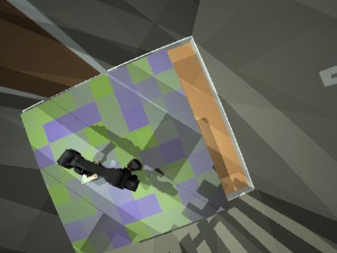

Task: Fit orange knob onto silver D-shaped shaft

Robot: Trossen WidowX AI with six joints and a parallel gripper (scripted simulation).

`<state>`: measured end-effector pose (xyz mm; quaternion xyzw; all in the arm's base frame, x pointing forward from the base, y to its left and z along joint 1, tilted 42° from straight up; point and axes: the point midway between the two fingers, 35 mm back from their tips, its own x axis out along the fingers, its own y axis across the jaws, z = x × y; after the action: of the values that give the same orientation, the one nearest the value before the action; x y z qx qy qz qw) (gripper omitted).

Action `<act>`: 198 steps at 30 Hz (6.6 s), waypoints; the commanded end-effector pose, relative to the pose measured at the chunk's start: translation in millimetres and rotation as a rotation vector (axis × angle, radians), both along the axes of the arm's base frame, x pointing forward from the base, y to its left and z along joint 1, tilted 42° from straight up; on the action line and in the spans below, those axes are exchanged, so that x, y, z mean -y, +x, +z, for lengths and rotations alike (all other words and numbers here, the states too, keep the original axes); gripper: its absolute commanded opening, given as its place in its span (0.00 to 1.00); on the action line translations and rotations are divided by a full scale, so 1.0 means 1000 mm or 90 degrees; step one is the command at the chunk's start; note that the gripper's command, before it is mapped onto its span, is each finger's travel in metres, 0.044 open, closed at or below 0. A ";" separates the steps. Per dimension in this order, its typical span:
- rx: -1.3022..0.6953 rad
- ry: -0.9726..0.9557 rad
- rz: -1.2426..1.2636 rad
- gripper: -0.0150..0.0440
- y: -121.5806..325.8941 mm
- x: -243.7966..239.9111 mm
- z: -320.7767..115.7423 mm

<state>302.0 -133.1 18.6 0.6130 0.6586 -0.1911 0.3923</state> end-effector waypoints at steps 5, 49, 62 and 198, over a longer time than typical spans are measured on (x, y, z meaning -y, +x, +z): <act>0.001 -0.002 0.002 0.25 -0.001 0.003 -0.010; 0.002 -0.002 0.002 0.25 0.001 -0.012 -0.028; 0.002 -0.002 0.002 0.25 0.001 -0.009 -0.024; 0.352 -0.033 0.403 0.25 0.000 -0.011 -0.026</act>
<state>302.5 -122.6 -7.0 0.4040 0.6813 0.0863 0.6043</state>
